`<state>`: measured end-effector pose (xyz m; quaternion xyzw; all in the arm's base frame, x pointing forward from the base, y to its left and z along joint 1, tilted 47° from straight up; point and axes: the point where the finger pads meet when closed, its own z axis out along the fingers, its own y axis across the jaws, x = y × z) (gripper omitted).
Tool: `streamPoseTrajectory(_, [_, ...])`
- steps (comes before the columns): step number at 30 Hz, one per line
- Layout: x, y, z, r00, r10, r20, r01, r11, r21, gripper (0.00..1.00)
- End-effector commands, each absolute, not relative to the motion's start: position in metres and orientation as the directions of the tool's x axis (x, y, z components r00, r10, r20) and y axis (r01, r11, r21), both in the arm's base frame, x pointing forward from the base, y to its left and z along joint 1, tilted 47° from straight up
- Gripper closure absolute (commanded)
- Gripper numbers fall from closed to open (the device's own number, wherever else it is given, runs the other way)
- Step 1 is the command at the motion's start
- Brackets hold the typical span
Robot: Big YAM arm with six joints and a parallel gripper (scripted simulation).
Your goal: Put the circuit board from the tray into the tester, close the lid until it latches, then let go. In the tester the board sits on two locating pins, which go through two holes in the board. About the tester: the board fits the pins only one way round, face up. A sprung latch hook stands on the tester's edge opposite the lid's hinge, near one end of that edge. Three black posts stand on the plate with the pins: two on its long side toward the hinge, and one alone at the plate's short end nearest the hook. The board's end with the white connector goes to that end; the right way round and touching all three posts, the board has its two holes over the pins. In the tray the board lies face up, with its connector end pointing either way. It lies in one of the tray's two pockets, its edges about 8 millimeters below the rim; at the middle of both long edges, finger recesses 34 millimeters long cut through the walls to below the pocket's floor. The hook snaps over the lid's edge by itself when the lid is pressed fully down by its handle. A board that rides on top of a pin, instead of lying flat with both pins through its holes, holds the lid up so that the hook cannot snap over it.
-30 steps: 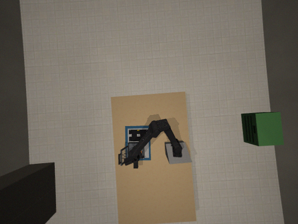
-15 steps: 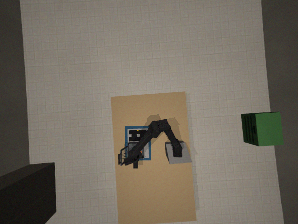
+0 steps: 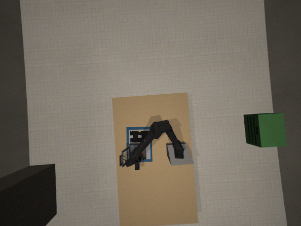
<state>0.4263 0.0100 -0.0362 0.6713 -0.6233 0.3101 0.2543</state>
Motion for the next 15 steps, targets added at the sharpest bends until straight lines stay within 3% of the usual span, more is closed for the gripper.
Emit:
streamPoseTrajectory(1, [0.4373, 0.0274, -0.0257, 0.031, -0.69, 0.723, -0.988, -0.13, -0.082, 0.28])
streamPoseTrajectory(15, [0.4373, 0.0274, -0.0257, 0.026, -0.691, 0.722, -0.988, -0.126, -0.085, 0.28])
